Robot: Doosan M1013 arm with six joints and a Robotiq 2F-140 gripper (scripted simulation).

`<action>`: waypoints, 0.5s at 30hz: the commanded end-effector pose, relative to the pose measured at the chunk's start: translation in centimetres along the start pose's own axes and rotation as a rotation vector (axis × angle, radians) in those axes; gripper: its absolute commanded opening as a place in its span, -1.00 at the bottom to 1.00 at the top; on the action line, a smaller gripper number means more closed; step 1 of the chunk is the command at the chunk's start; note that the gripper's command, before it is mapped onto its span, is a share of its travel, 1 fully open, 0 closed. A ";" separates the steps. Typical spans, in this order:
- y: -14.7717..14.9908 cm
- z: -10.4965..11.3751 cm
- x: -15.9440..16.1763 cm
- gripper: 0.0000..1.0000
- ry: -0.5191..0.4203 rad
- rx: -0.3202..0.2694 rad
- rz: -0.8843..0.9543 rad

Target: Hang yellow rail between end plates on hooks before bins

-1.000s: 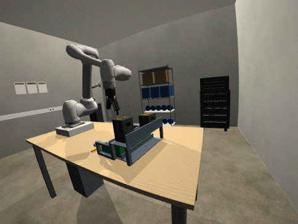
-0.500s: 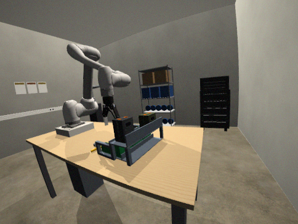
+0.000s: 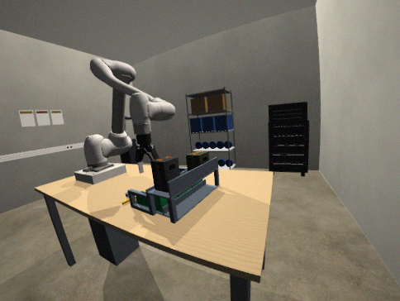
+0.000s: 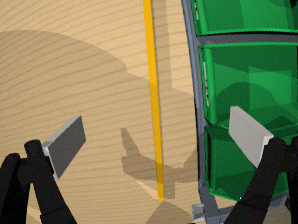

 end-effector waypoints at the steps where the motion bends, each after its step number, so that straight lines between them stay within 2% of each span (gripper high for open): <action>1: 0.1 -0.3 0.2 1.00 0.001 0.000 0.006; 9: 0.1 -0.3 0.2 1.00 0.001 0.000 0.006; 15: -0.1 0.5 -0.3 1.00 0.001 0.000 0.006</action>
Point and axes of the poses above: the point where the finger pads meet when closed, its own z axis back along the fingers, its own y axis across the jaws, x = y × z, the point moved 2 cm from there along z, back along the fingers, and after that the axes turned 7 degrees about -z, right-handed, at the moved point
